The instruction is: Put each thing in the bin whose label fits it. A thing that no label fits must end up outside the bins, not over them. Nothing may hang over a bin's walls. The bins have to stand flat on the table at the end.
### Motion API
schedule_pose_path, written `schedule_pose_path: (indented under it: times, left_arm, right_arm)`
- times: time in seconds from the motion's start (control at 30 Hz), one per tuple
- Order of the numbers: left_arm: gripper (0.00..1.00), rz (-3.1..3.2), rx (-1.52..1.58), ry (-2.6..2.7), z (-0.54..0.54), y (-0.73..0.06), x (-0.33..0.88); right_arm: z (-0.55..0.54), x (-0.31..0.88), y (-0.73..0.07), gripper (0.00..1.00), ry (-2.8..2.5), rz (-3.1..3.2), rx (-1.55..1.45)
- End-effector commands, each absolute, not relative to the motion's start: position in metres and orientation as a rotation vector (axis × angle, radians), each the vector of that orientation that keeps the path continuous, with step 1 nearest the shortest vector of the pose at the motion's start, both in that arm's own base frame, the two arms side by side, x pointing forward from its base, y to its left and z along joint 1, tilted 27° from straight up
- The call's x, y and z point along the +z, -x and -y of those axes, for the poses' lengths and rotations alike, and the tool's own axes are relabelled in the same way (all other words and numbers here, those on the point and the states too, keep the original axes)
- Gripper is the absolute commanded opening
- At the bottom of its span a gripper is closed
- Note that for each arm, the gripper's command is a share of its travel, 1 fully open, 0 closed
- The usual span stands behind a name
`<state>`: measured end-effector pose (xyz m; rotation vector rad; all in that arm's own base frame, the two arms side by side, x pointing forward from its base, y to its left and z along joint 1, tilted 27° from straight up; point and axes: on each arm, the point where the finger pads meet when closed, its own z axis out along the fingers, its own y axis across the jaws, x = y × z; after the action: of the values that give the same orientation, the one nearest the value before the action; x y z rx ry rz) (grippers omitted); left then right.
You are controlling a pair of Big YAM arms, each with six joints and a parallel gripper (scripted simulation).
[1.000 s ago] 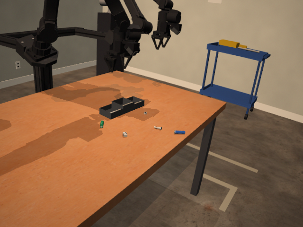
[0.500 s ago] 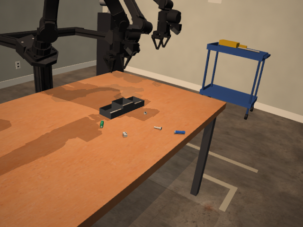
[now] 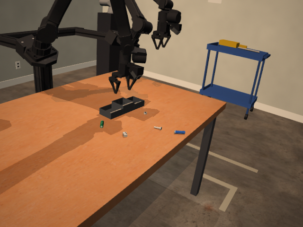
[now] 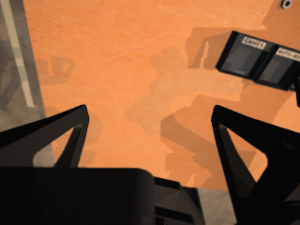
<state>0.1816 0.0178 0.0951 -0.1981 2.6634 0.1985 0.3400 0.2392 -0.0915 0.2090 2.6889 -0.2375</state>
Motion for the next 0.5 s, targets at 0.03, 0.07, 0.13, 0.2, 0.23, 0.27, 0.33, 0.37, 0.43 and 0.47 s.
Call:
schedule_pose_path:
  times: [0.03, 0.07, 0.13, 0.2, 0.23, 0.27, 0.33, 0.37, 0.43, 0.47]
  left_arm:
    - [1.0, -2.677, 0.204, 0.198, -0.02, -0.177, 0.09]
    - [1.0, -2.677, 0.204, 0.198, -0.02, -0.177, 0.09]
    - [1.0, -2.677, 0.204, 0.198, -0.02, -0.177, 0.09]
    - [1.0, -2.677, 0.204, 0.198, -0.02, -0.177, 0.09]
    - [1.0, -2.677, 0.204, 0.198, -0.02, -0.177, 0.09]
    - [1.0, -2.677, 0.204, 0.198, -0.02, -0.177, 0.09]
    - [1.0, -2.677, 0.204, 0.198, -0.02, -0.177, 0.09]
    - [1.0, -2.677, 0.204, 0.198, -0.02, -0.177, 0.09]
    - [1.0, -2.677, 0.204, 0.198, -0.02, -0.177, 0.09]
    - [1.0, -2.677, 0.204, 0.198, -0.02, -0.177, 0.09]
  right_arm:
    - [-0.254, -0.106, -0.373, 1.0, -0.165, -2.673, -0.197]
    - [-0.254, -0.112, -0.379, 1.0, -0.164, -2.673, -0.198]
    - [-0.254, -0.117, -0.384, 1.0, -0.164, -2.673, -0.198]
    - [-0.259, -0.117, -0.382, 1.0, -0.149, -2.674, -0.195]
    - [-0.266, -0.117, -0.377, 1.0, -0.122, -2.674, -0.189]
    - [-0.269, -0.104, -0.379, 1.0, -0.129, -2.657, -0.162]
    - [-0.265, -0.104, -0.375, 1.0, -0.127, -2.665, -0.178]
    - [-0.257, -0.104, -0.38, 1.0, -0.151, -2.666, -0.186]
    - [-0.248, -0.113, -0.378, 1.0, -0.162, -2.679, -0.211]
    - [-0.248, -0.113, -0.378, 1.0, -0.162, -2.679, -0.211]
